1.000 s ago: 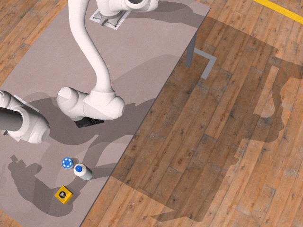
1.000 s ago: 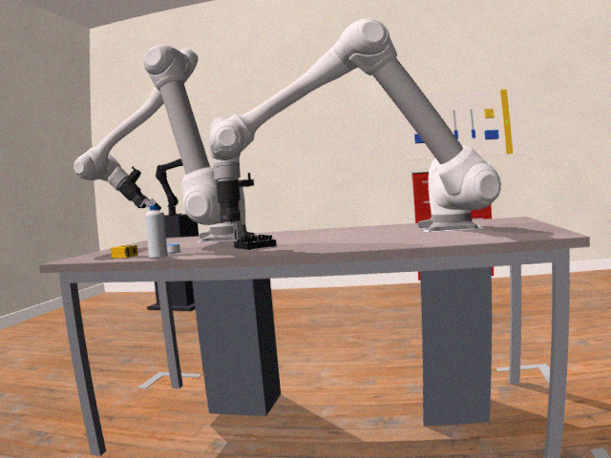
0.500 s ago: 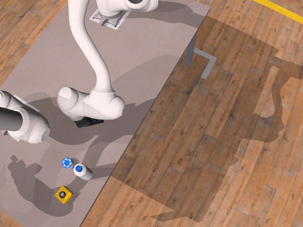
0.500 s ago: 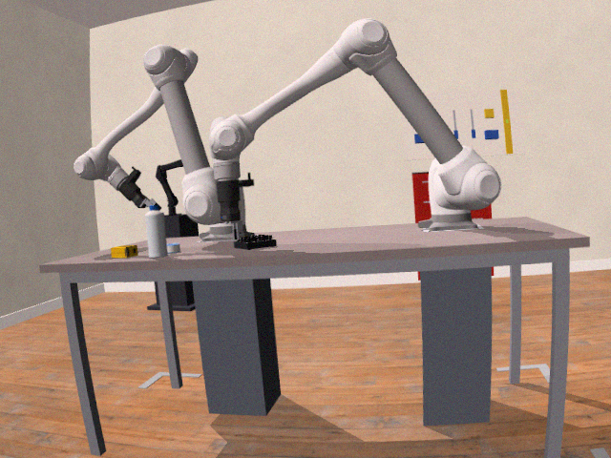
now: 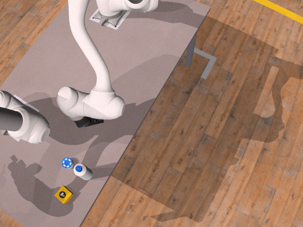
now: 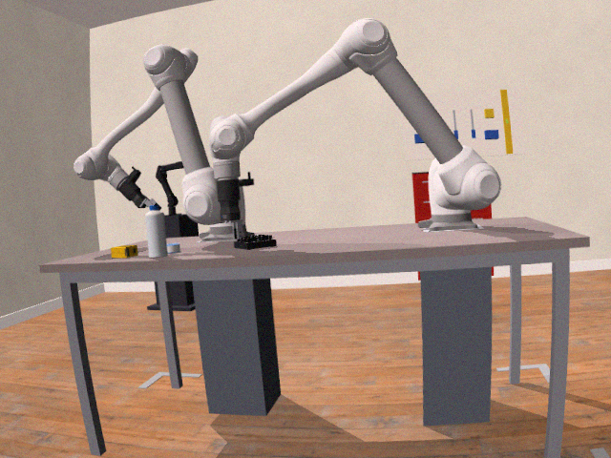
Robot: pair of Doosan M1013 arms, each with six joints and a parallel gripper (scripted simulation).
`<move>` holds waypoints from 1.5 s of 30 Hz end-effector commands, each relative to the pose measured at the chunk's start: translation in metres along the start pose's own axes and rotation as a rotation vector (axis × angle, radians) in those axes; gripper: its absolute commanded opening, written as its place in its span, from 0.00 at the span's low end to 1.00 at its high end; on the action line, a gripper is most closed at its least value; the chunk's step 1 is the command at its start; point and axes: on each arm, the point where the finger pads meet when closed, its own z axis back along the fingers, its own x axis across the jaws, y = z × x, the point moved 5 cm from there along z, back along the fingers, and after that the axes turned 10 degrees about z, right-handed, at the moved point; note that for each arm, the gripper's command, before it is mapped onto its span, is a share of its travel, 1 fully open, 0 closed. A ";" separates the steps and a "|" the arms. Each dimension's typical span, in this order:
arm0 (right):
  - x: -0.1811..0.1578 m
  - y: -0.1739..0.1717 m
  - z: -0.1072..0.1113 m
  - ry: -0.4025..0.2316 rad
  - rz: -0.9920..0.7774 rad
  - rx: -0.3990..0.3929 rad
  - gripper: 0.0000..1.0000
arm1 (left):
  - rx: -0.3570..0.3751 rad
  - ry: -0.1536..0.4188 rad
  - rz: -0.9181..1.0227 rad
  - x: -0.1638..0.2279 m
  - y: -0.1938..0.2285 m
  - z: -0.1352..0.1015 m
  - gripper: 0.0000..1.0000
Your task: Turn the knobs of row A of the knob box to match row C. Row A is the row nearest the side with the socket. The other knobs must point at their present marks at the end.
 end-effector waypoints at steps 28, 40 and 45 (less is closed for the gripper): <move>0.000 0.000 0.000 0.000 0.000 -0.001 1.00 | -0.002 0.001 -0.173 0.004 0.001 0.038 0.46; 0.000 0.000 0.000 0.000 0.000 -0.001 1.00 | -0.002 0.000 -0.581 0.014 0.002 0.041 0.46; 0.000 0.000 0.000 0.000 0.000 -0.001 1.00 | -0.002 0.000 -0.767 0.017 0.002 0.042 0.46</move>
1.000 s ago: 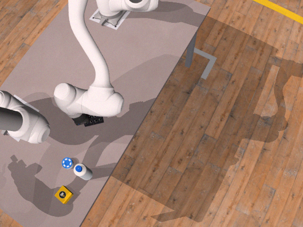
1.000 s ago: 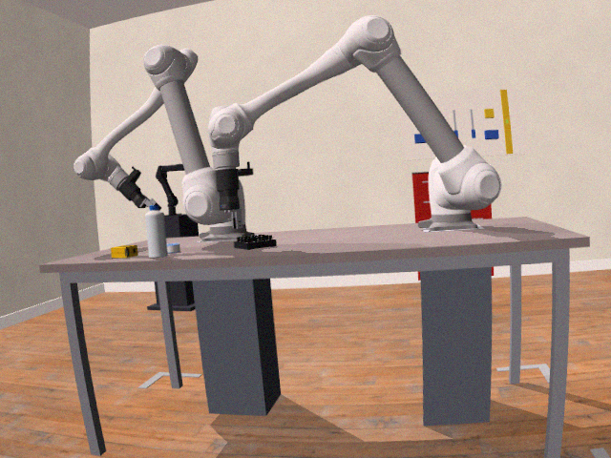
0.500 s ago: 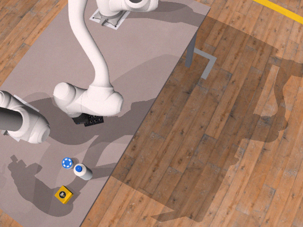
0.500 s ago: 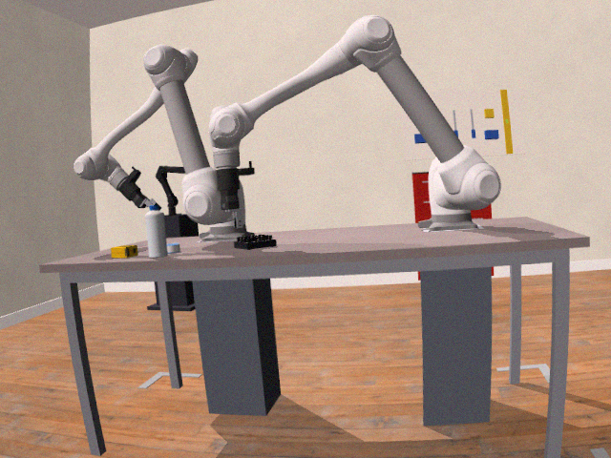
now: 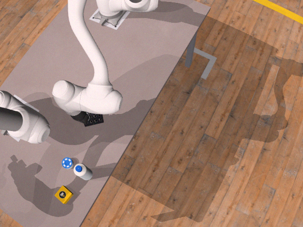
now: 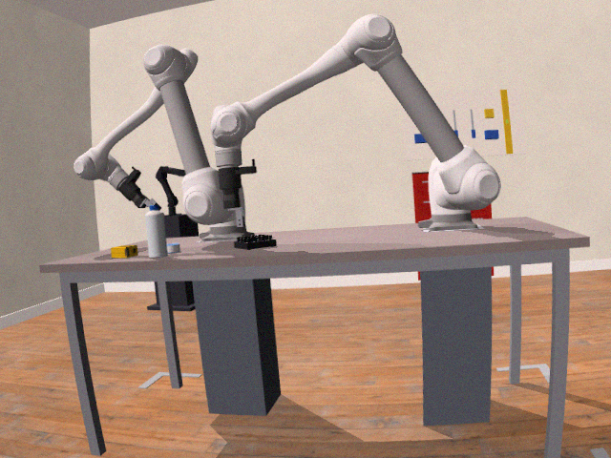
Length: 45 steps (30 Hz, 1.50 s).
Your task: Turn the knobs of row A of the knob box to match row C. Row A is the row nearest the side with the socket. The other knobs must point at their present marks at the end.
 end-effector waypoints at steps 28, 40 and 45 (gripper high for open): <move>0.000 0.000 0.000 0.000 0.000 -0.001 1.00 | -0.006 0.006 -1.086 0.012 -0.002 0.008 0.46; 0.000 0.000 0.000 0.000 0.000 -0.001 1.00 | -0.007 0.005 -1.486 0.010 -0.006 0.011 0.46; 0.000 0.000 0.000 0.000 0.000 -0.001 1.00 | -0.008 0.004 -1.662 0.008 -0.008 0.012 0.46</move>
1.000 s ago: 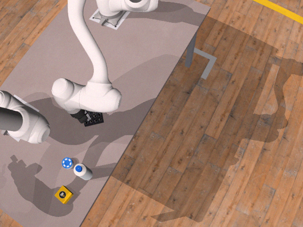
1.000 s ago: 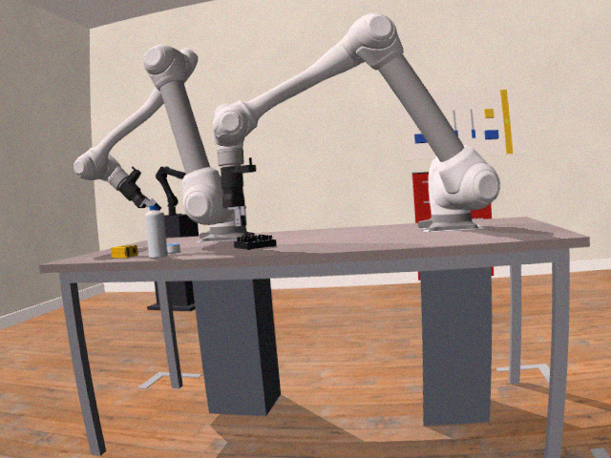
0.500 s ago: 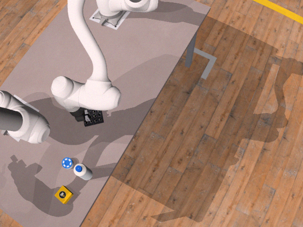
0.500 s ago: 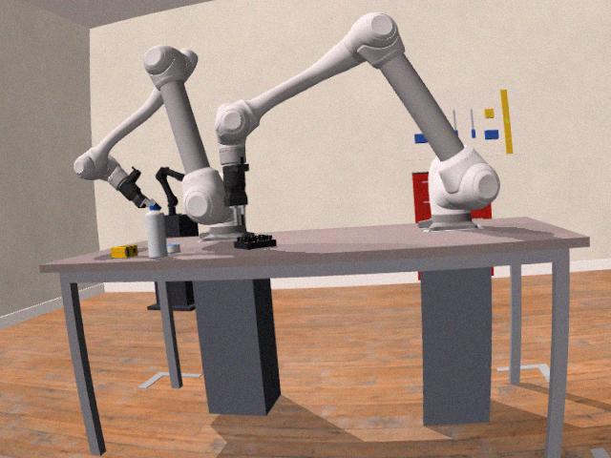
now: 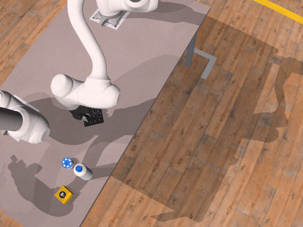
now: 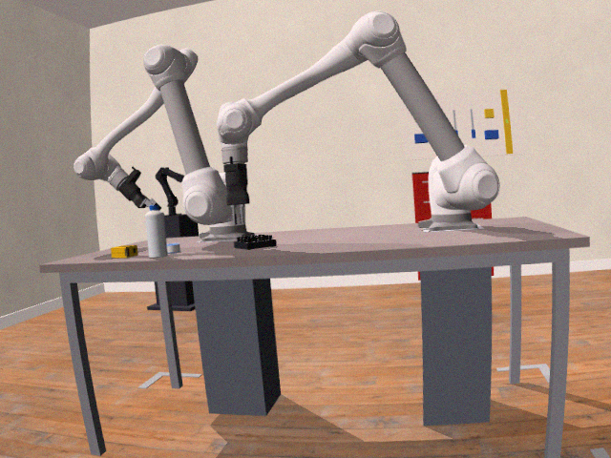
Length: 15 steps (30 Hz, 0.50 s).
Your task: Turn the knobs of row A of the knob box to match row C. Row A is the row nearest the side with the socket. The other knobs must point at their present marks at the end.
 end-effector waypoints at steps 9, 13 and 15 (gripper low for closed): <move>0.000 0.000 0.000 0.000 0.000 -0.001 1.00 | -0.007 -0.003 -0.415 0.004 -0.006 0.004 0.46; 0.000 0.000 0.000 0.000 0.000 -0.001 1.00 | -0.007 -0.004 -0.555 0.005 -0.009 0.005 0.46; 0.000 0.000 0.000 0.000 0.000 -0.001 1.00 | -0.007 -0.004 -0.626 0.005 -0.011 0.005 0.46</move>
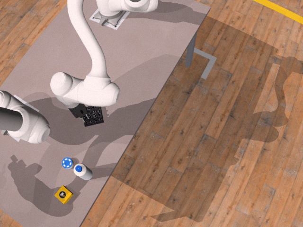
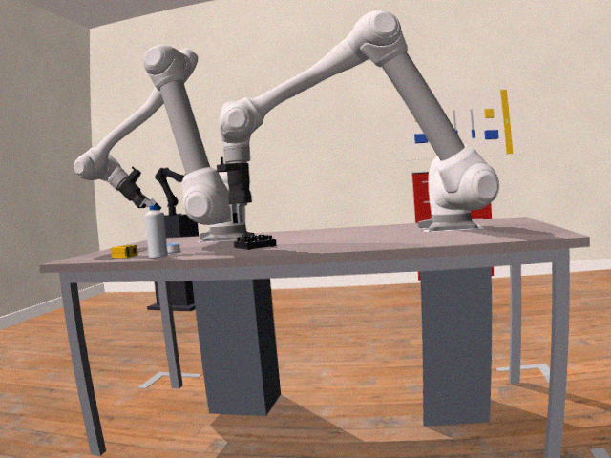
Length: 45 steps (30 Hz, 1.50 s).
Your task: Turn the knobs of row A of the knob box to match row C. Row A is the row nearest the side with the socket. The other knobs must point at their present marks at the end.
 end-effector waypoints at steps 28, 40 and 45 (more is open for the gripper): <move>0.000 0.000 0.000 0.000 0.000 -0.001 1.00 | -0.005 -0.006 -0.448 0.006 -0.009 0.004 0.46; 0.000 0.000 0.000 0.000 0.000 -0.001 1.00 | -0.005 -0.006 -0.448 0.006 -0.009 0.004 0.46; 0.000 0.000 0.000 0.000 0.000 -0.001 1.00 | -0.005 -0.006 -0.448 0.006 -0.009 0.004 0.46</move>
